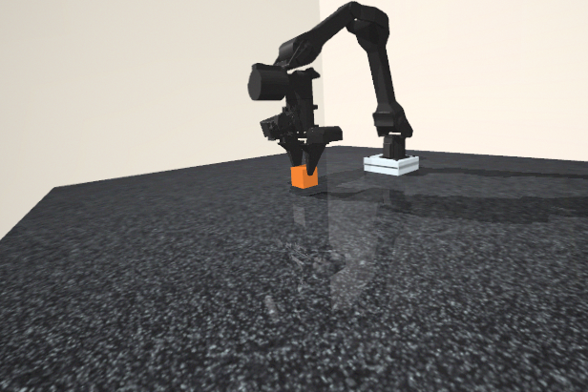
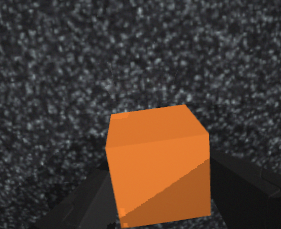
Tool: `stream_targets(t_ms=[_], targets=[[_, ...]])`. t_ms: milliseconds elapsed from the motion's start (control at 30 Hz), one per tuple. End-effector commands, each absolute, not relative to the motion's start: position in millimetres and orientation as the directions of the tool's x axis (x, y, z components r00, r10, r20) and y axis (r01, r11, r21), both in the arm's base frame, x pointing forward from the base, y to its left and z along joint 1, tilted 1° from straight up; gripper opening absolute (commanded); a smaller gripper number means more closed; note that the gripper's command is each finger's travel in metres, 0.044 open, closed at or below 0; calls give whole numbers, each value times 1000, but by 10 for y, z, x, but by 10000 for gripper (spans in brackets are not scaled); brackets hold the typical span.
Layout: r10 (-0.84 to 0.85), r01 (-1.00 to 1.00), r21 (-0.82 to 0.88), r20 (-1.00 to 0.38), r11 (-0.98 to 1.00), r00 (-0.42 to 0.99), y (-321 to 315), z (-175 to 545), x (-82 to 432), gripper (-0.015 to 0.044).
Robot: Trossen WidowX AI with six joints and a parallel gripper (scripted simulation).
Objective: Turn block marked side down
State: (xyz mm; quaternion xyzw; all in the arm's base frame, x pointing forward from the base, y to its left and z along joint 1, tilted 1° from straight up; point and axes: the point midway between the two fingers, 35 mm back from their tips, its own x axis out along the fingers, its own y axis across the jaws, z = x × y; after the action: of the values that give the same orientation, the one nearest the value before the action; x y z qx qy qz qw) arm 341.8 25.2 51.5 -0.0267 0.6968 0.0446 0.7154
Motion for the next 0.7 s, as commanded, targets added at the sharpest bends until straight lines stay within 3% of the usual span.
stream_targets(t_ms=[0,667], targets=[[24,-101,20,-999,995,33,245,582,3430,0],[53,-100,21,-943,995,329,245,495,3443,0]])
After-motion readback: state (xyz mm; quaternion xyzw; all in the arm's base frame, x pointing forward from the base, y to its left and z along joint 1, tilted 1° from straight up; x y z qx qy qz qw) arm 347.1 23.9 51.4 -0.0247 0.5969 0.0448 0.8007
